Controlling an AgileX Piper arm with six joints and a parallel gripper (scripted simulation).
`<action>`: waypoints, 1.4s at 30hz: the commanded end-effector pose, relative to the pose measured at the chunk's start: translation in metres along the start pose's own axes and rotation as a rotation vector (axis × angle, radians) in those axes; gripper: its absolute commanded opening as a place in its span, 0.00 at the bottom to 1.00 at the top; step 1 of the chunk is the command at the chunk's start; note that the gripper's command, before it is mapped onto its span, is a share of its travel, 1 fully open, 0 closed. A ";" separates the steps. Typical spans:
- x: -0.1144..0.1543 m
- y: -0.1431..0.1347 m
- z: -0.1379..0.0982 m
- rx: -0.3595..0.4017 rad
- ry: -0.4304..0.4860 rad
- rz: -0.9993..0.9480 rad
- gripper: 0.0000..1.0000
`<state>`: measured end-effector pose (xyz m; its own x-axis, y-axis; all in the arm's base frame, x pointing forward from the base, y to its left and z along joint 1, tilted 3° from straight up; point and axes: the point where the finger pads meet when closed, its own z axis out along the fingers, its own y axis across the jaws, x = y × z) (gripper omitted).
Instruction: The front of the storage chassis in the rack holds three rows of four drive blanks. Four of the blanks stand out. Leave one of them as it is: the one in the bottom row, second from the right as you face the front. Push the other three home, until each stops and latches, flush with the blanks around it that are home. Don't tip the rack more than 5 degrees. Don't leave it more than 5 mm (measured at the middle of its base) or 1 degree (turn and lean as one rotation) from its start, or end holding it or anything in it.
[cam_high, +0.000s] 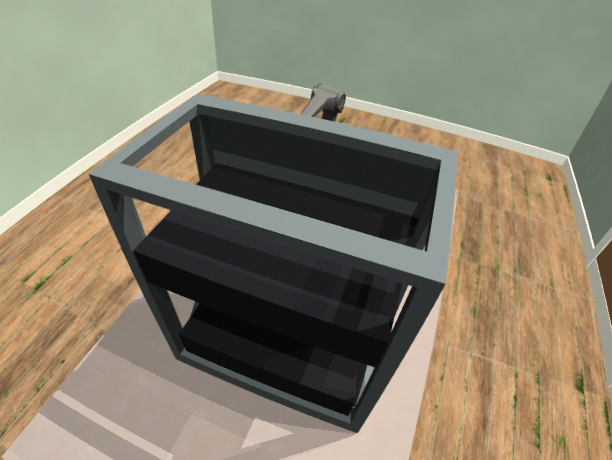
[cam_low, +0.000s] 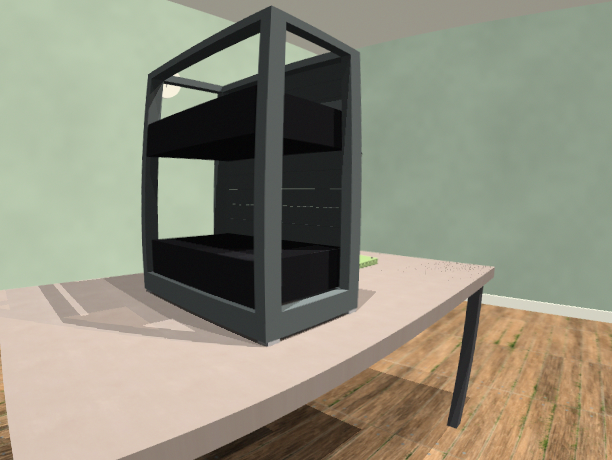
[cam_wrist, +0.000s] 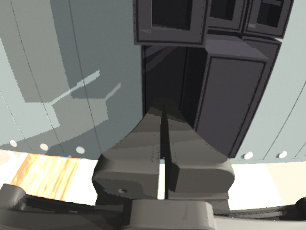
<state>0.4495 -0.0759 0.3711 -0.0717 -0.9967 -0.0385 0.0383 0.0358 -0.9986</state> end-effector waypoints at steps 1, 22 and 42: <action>0.000 0.004 0.004 -0.008 0.000 0.002 0.00; 0.000 0.003 -0.099 -0.008 0.000 0.002 0.00; 0.000 -0.023 -0.110 -0.008 0.000 0.002 0.00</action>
<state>0.3406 -0.0686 0.3860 -0.0723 -0.9965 -0.0423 0.0286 0.0403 -0.9988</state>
